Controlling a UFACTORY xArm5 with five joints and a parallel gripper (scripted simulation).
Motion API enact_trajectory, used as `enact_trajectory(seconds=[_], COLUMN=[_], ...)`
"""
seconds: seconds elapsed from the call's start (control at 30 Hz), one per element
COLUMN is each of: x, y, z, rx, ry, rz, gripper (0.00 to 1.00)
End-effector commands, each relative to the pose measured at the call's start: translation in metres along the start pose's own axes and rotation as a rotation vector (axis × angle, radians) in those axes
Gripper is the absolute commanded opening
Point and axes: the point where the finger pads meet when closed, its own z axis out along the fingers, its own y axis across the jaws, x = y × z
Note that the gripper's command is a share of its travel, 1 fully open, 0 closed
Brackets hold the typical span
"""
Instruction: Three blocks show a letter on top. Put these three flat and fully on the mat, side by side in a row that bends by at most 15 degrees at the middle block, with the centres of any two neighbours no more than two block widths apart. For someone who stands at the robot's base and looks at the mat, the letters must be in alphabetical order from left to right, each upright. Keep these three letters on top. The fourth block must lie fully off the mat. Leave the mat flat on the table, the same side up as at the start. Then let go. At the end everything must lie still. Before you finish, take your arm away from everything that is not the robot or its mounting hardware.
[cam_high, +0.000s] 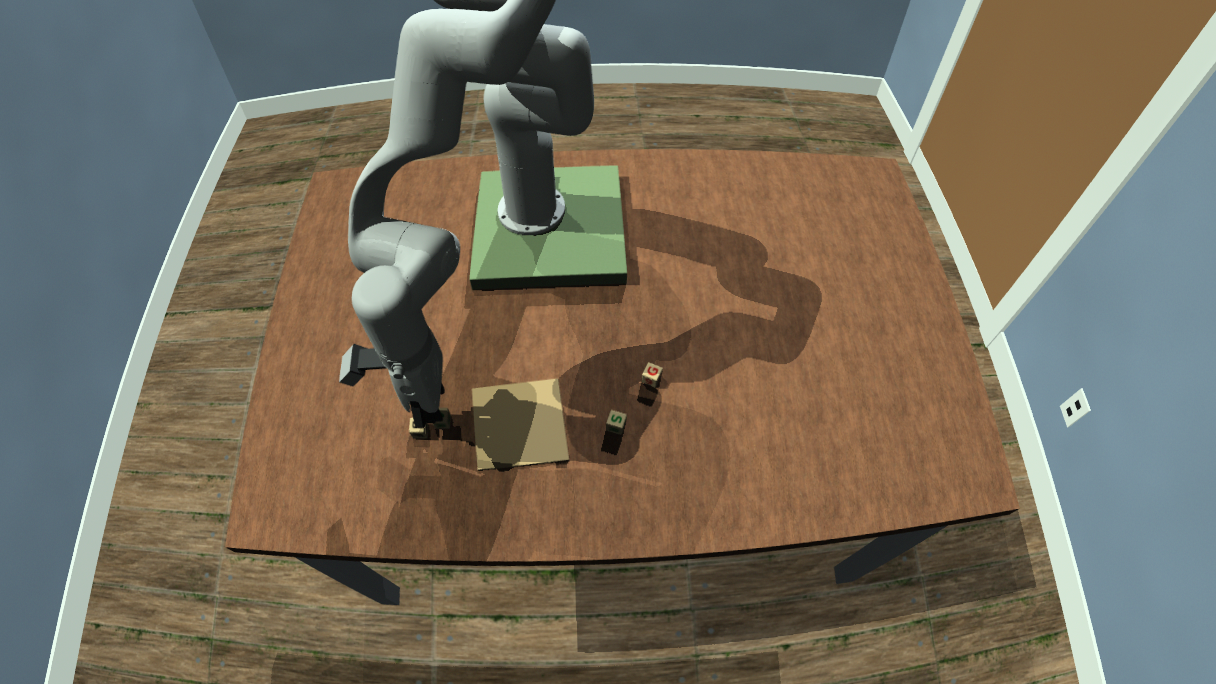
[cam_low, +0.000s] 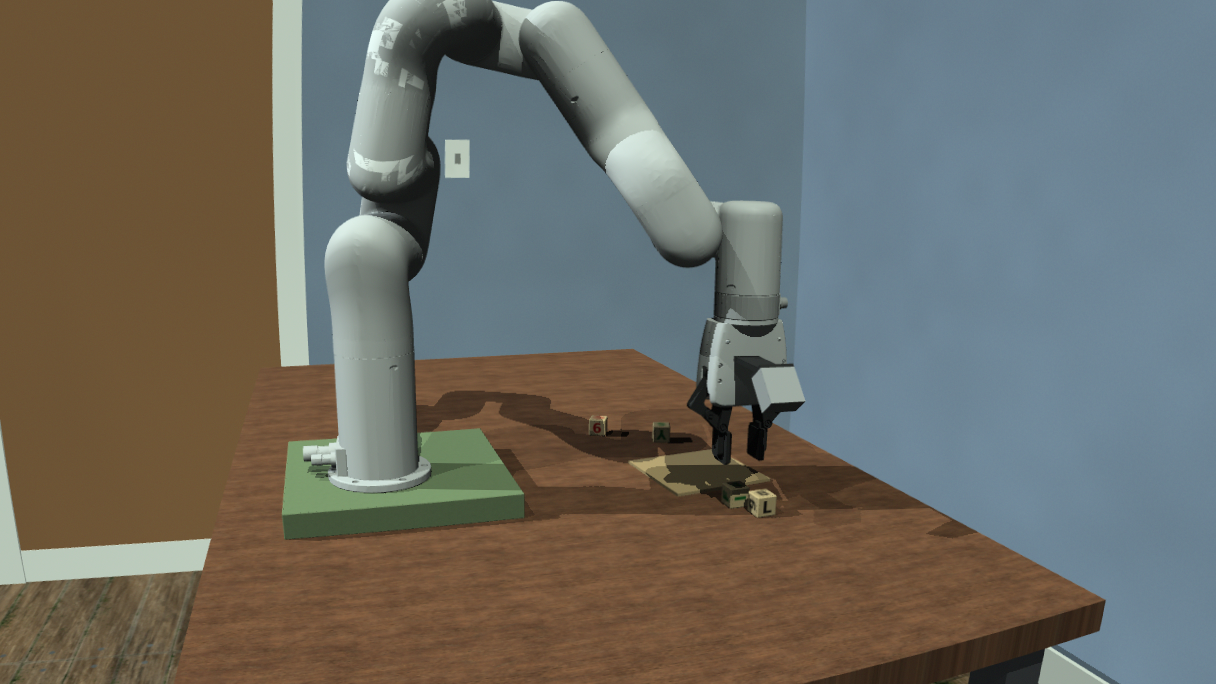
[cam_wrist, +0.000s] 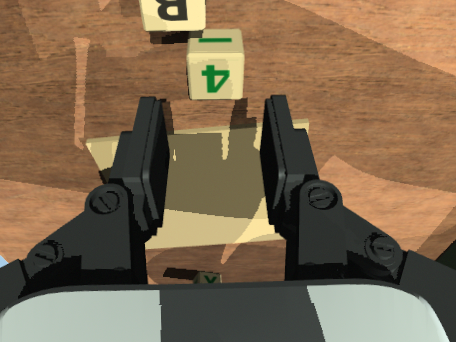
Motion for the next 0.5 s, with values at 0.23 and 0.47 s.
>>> enact_trajectory(seconds=[0.23, 0.47], x=[0.000, 0.000], y=[-0.001, -0.001], z=[-0.033, -0.035], rx=[0.002, 0.002], ry=[0.001, 0.001], rz=[0.000, 0.000], gripper=[0.42, 1.00])
